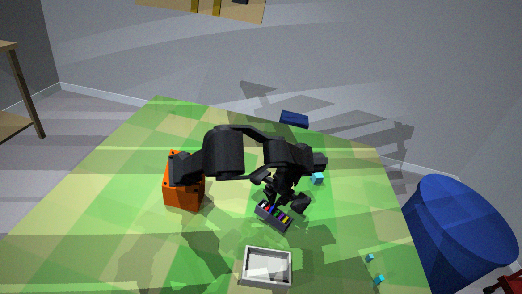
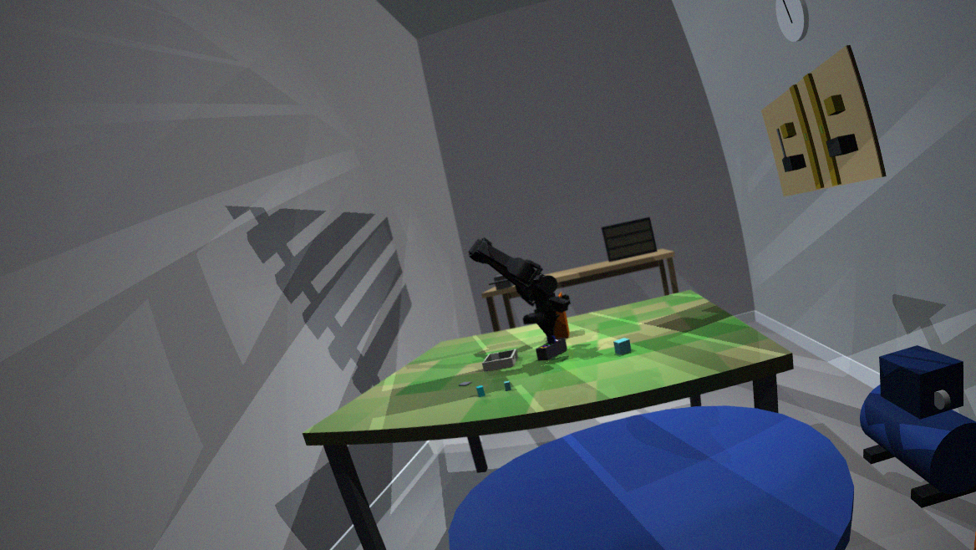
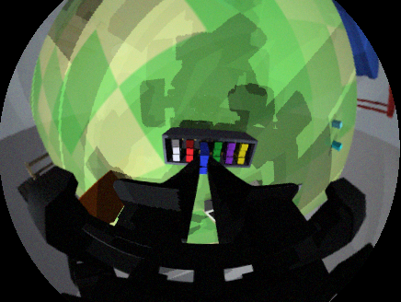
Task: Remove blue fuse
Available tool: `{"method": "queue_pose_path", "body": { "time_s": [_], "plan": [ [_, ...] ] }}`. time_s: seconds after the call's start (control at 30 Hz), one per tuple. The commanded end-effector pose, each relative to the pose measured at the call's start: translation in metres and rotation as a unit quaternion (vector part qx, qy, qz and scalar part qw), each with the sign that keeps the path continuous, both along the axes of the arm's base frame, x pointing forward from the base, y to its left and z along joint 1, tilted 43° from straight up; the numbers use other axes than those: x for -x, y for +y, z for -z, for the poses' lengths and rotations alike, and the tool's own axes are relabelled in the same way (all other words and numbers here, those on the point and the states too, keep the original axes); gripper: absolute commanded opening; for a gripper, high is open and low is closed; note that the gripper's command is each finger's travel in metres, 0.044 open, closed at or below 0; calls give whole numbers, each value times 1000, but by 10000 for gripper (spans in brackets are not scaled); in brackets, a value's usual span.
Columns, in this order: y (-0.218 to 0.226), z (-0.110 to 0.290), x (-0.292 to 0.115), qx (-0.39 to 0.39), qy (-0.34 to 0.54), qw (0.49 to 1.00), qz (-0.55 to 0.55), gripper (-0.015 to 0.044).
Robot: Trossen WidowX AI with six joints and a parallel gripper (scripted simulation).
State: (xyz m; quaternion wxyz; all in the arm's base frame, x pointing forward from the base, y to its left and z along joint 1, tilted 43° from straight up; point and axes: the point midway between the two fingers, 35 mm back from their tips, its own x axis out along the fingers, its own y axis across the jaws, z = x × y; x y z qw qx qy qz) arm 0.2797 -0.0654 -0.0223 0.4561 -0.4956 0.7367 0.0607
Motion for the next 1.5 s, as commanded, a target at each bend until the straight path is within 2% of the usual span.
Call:
{"method": "queue_pose_path", "body": {
  "time_s": [0.0,1.47],
  "plan": [
    [2,-2,-2,-2,-3,1000,1,0],
    [26,-28,-4,-2,-2,1000,1,0]
  ]
}}
